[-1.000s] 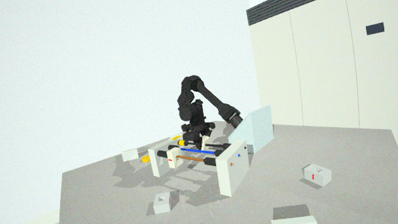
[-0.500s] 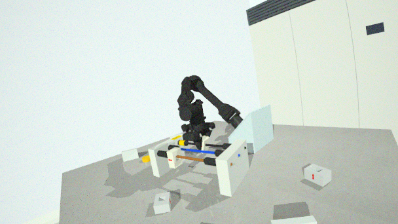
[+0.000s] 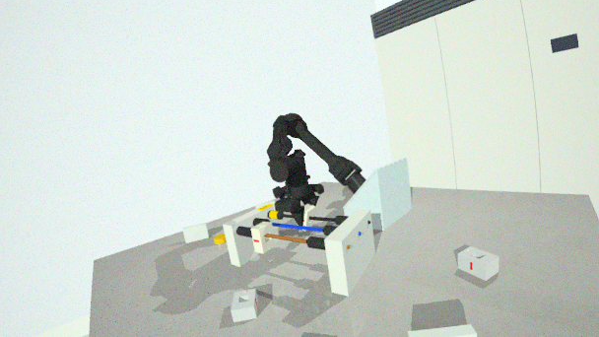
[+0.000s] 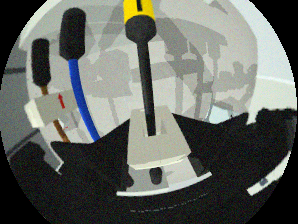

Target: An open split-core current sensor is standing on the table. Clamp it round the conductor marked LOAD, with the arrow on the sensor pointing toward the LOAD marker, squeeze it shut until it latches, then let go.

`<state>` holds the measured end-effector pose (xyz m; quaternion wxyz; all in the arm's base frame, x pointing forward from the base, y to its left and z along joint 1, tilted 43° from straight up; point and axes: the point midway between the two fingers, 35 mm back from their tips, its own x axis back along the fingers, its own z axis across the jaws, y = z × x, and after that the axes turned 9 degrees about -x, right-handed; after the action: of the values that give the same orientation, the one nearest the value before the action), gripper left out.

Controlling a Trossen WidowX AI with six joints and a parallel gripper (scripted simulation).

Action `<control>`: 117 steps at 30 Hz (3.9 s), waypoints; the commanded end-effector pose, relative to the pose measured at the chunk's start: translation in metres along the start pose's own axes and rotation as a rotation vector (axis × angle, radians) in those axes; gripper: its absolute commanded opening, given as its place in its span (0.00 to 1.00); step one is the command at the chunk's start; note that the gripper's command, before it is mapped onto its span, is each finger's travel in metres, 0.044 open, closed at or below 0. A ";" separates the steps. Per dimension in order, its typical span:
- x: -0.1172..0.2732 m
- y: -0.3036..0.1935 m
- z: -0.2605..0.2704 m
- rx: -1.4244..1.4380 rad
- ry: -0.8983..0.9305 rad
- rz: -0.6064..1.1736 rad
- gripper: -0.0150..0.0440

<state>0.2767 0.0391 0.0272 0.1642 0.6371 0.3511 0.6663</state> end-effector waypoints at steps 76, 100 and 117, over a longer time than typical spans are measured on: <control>0.000 -0.001 -0.001 0.001 -0.001 0.002 0.73; 0.001 0.000 -0.001 0.003 0.000 0.001 0.25; 0.001 -0.001 0.002 0.003 0.000 0.001 0.25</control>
<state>0.2770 0.0403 0.0273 0.1631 0.6376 0.3514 0.6659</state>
